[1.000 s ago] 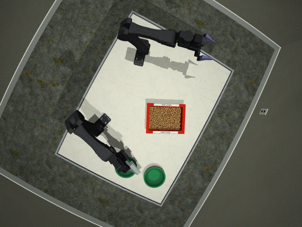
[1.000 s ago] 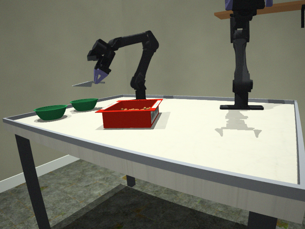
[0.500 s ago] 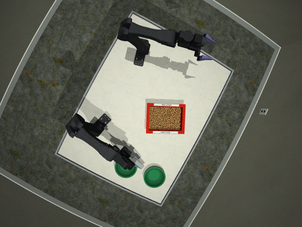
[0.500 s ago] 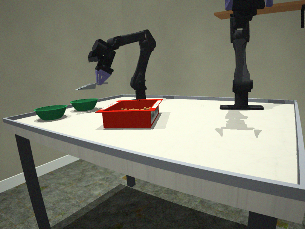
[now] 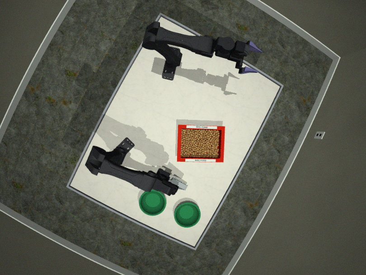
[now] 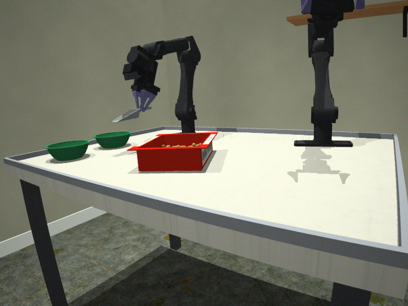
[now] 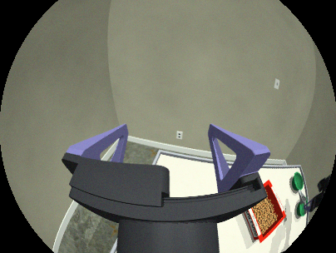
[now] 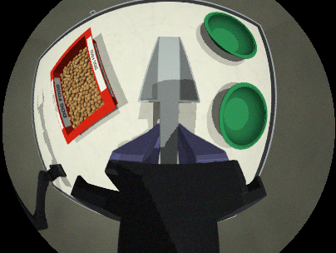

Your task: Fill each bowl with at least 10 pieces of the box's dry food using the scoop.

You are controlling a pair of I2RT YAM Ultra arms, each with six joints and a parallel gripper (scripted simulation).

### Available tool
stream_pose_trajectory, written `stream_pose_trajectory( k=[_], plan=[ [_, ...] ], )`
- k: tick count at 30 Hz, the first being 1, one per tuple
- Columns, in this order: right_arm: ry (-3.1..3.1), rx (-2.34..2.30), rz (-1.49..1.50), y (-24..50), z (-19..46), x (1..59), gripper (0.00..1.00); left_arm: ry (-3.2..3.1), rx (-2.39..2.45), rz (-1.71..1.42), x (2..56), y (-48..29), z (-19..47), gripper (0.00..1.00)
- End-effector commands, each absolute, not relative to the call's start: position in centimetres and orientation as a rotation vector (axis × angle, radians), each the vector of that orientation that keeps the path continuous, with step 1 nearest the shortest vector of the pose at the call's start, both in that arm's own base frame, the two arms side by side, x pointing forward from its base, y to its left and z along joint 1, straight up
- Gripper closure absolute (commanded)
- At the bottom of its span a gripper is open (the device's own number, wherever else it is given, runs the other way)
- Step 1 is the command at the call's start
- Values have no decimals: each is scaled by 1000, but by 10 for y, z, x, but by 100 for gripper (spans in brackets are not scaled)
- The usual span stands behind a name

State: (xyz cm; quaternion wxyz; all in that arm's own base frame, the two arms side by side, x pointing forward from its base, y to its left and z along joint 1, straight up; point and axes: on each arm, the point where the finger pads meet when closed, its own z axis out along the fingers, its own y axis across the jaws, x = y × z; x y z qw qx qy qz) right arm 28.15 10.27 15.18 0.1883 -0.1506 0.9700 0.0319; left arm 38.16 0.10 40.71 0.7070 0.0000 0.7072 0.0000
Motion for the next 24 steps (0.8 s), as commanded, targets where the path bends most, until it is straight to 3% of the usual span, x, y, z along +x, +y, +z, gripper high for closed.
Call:
stream_pose_trajectory(
  k=[1, 24],
  plan=[
    [2701, -453, 96, 117, 170, 286, 100, 1540, 0, 0, 377, 1, 420, 0],
    [2741, -981, 99, 230, 170, 231, 100, 1540, 0, 0, 377, 1, 420, 0]
  ],
)
